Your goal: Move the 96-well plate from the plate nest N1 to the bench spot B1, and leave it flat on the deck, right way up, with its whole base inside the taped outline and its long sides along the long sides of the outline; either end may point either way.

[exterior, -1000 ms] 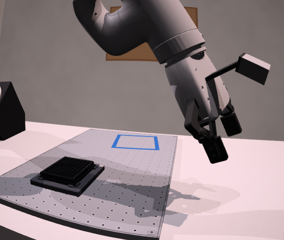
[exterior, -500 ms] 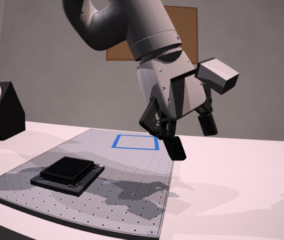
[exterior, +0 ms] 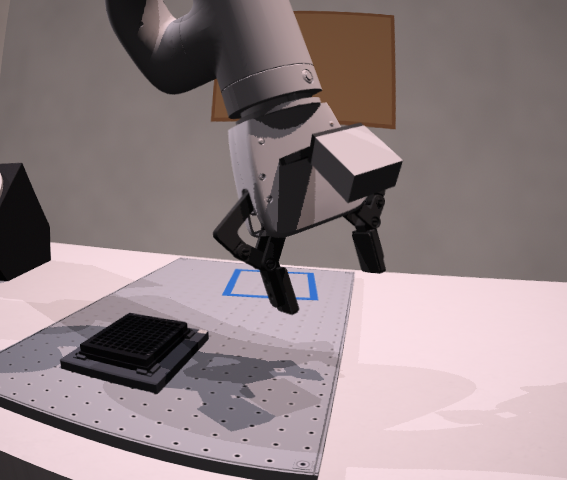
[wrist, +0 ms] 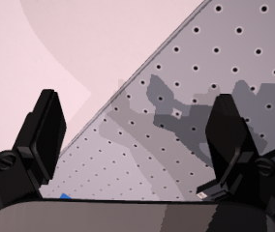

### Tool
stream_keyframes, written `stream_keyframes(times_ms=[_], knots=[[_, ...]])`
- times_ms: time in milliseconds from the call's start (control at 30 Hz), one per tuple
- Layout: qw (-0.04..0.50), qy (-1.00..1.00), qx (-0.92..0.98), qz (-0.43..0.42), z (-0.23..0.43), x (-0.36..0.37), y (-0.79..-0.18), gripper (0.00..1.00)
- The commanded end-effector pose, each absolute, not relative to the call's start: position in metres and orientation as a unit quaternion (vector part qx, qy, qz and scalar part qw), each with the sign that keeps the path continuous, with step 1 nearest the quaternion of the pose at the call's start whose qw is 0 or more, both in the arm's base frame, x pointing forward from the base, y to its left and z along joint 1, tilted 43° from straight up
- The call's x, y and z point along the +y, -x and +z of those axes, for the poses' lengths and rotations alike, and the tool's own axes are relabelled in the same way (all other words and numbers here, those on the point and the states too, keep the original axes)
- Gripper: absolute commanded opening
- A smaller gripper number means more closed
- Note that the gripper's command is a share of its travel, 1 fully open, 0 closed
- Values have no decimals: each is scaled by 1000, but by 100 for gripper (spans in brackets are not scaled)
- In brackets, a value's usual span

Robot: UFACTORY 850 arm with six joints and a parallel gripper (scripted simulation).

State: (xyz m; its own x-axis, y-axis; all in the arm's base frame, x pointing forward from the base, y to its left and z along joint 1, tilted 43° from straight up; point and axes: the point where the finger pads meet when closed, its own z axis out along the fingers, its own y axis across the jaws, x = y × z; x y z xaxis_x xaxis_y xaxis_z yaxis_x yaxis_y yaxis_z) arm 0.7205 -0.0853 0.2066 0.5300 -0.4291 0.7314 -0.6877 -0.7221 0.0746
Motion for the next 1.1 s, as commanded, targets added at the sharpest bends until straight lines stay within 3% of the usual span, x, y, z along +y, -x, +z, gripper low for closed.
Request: stream_keyframes(times_ms=[0, 1067], knots=[[177, -846, -358, 354, 202, -85, -702, 100], [181, -751, -549, 320, 173, -89, -588, 100]])
